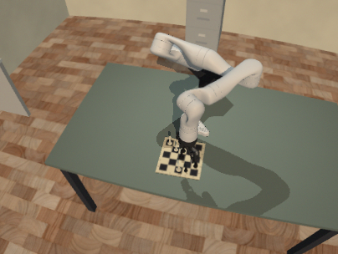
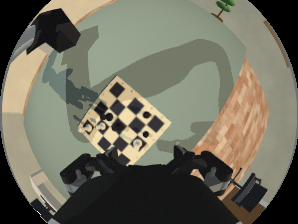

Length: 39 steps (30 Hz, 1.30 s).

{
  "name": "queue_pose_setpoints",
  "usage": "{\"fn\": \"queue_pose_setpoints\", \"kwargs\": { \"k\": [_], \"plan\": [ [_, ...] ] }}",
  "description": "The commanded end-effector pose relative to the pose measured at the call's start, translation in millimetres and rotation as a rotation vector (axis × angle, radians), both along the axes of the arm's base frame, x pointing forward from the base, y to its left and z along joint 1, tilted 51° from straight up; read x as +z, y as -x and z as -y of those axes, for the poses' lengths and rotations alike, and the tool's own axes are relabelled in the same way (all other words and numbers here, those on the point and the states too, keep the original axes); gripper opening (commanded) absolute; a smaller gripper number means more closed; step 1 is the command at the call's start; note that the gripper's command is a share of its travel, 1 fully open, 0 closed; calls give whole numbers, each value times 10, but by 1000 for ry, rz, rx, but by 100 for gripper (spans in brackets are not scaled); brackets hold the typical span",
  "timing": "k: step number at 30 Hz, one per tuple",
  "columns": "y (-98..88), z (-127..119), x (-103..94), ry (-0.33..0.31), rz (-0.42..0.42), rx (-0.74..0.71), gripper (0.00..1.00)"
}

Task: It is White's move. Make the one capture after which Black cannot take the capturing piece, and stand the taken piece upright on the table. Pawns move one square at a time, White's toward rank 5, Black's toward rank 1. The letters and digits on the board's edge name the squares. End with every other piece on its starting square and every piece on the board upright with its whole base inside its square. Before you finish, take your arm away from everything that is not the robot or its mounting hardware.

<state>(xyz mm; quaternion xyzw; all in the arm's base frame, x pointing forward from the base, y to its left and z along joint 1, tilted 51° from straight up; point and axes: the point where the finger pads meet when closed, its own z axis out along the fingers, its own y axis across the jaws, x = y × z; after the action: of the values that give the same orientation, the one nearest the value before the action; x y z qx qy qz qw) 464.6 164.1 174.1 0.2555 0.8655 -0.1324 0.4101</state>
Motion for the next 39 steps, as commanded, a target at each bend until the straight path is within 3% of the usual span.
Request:
{"fn": "queue_pose_setpoints", "kwargs": {
  "k": [1, 7, 17, 19, 34, 36, 39],
  "plan": [
    [-5, 6, -4, -13, 10, -15, 100],
    [-30, 22, -29, -96, 67, -96, 100],
    [-92, 63, -93, -307, 211, -303, 100],
    [-92, 63, -93, -307, 211, -303, 100],
    [-187, 134, -196, -642, 441, -632, 100],
    [-187, 134, -196, -642, 441, -632, 100],
    [-203, 146, -214, -698, 479, -687, 100]
  ]
}}
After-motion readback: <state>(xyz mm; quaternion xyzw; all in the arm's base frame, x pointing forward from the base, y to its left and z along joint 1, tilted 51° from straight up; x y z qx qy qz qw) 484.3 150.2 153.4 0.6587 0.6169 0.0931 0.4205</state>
